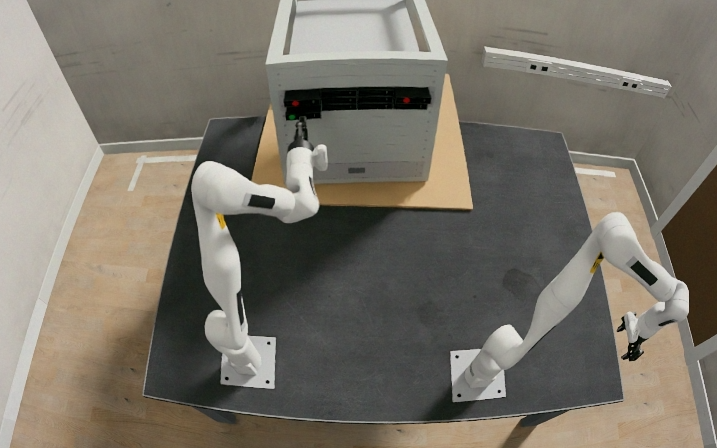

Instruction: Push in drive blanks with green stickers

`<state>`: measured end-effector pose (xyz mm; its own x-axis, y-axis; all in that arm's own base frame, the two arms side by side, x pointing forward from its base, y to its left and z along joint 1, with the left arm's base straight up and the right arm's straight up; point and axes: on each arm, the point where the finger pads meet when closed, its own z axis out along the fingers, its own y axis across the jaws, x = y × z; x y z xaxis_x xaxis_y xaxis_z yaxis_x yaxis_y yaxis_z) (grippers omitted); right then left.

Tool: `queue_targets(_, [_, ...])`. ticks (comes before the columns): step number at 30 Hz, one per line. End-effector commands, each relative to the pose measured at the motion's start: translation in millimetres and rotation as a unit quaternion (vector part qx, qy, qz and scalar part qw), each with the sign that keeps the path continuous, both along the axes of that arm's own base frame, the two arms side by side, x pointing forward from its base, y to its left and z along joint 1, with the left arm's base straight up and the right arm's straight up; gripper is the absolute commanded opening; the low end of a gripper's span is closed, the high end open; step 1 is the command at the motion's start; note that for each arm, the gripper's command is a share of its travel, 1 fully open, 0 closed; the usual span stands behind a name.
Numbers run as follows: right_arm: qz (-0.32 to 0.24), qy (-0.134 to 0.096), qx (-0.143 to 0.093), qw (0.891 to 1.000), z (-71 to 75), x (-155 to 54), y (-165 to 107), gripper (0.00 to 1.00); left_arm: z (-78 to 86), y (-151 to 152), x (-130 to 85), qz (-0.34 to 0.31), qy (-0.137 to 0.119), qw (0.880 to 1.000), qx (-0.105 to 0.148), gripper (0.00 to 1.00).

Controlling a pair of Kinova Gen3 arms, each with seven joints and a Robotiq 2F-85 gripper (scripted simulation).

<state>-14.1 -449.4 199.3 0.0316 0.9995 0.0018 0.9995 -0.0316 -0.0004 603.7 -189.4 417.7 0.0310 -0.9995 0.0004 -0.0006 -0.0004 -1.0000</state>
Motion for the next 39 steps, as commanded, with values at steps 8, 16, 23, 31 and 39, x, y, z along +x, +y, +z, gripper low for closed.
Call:
queue_targets(8, [0.000, 0.000, -0.001, 1.000, 0.7, 0, 0, 1.000, 1.3, 0, 4, 0.000, -0.001, 1.000, 0.000, 0.099])
queue_targets(16, [0.000, 0.000, -0.001, 1.000, 0.7, 0, 0, 1.000, 1.3, 0, 10, 0.000, -0.001, 1.000, 0.000, 0.099])
queue_targets(23, [0.000, 0.000, -0.001, 1.000, 0.7, 0, 0, 1.000, 1.3, 0, 10, 0.000, -0.001, 1.000, 0.000, 0.099])
queue_targets(31, [0.000, 0.000, -0.001, 1.000, 0.7, 0, 0, 1.000, 1.4, 0, 19, 0.000, -0.001, 1.000, 0.000, 0.099])
queue_targets(39, [0.000, 0.000, -0.001, 1.000, 0.7, 0, 0, 1.000, 1.4, 0, 20, 0.000, -0.001, 1.000, 0.000, 0.099])
